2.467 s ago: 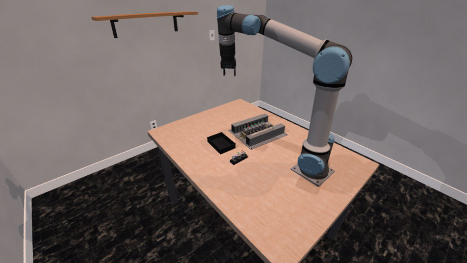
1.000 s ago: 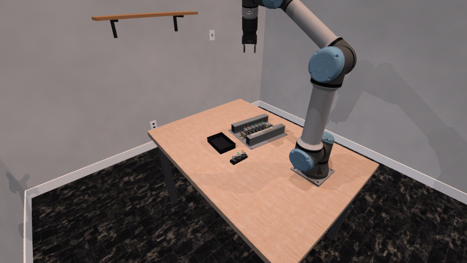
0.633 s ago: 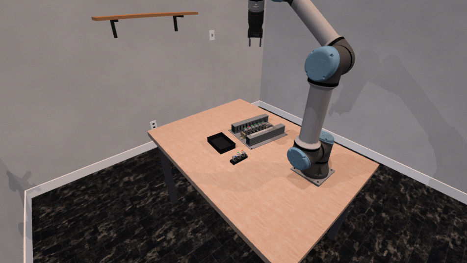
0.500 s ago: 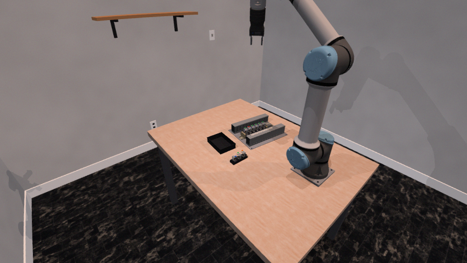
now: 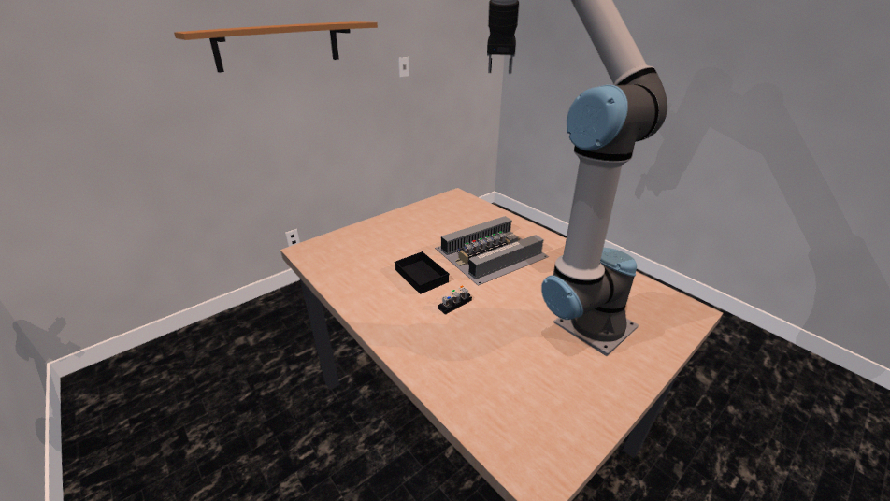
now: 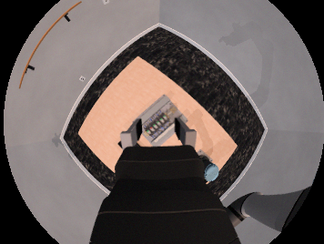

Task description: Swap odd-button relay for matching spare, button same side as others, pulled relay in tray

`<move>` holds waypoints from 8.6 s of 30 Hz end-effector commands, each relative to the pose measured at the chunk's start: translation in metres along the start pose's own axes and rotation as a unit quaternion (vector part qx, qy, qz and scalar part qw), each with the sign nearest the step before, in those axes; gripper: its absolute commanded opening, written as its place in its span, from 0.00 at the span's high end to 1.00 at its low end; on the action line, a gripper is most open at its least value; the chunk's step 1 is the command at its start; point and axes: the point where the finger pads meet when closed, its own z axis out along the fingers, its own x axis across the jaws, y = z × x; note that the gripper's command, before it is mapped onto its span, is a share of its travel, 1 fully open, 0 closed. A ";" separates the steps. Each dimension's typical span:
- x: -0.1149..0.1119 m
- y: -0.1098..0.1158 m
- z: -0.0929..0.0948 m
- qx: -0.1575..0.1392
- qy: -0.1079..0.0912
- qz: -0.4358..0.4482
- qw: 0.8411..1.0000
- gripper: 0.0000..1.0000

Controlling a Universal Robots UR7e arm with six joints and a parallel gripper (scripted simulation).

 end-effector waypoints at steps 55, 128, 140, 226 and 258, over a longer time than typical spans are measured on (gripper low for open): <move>-0.007 0.005 0.005 -0.003 0.001 -0.001 1.000 0.00; -0.008 0.007 0.007 -0.099 0.043 0.360 0.927 0.00; -0.008 0.007 0.006 -0.115 0.051 0.420 0.899 0.00; -0.009 0.081 0.292 -0.115 0.051 0.420 0.899 0.00; -0.010 0.111 0.407 -0.115 0.051 0.420 0.899 0.00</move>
